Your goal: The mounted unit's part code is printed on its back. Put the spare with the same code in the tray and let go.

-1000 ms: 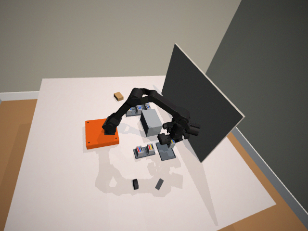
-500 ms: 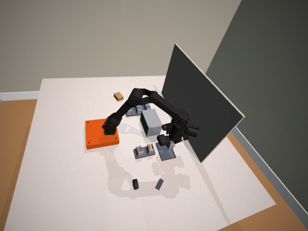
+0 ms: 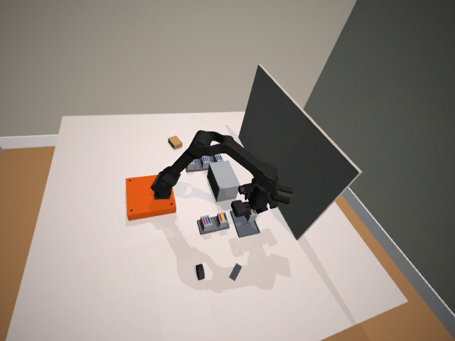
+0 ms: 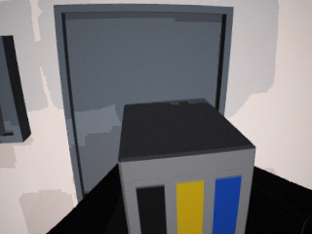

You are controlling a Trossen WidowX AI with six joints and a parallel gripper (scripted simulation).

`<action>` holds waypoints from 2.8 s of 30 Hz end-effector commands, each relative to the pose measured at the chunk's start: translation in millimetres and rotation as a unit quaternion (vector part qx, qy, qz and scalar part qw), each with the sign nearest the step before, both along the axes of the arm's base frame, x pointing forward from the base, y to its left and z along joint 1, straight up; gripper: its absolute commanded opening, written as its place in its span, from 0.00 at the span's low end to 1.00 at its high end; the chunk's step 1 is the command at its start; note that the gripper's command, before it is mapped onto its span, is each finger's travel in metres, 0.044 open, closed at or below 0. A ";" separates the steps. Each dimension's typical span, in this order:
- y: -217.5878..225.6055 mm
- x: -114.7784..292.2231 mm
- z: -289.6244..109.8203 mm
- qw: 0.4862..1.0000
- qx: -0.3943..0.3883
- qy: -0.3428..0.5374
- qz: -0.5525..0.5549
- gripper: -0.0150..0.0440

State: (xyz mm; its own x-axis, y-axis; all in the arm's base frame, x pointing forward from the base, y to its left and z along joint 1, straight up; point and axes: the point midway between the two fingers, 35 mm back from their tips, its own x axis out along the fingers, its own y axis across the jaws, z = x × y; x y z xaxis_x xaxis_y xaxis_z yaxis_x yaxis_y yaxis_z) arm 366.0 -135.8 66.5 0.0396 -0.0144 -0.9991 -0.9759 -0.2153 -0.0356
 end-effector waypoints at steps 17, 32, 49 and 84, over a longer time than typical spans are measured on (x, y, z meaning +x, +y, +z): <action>0.2 -1.6 -15.9 1.000 -0.001 0.000 0.002 0.25; 0.8 -3.3 -27.4 1.000 -0.001 0.000 0.002 0.25; 1.7 -5.8 -40.4 1.000 -0.001 0.001 0.002 0.25; 1.9 -5.3 67.8 1.000 -0.005 -0.013 0.000 1.00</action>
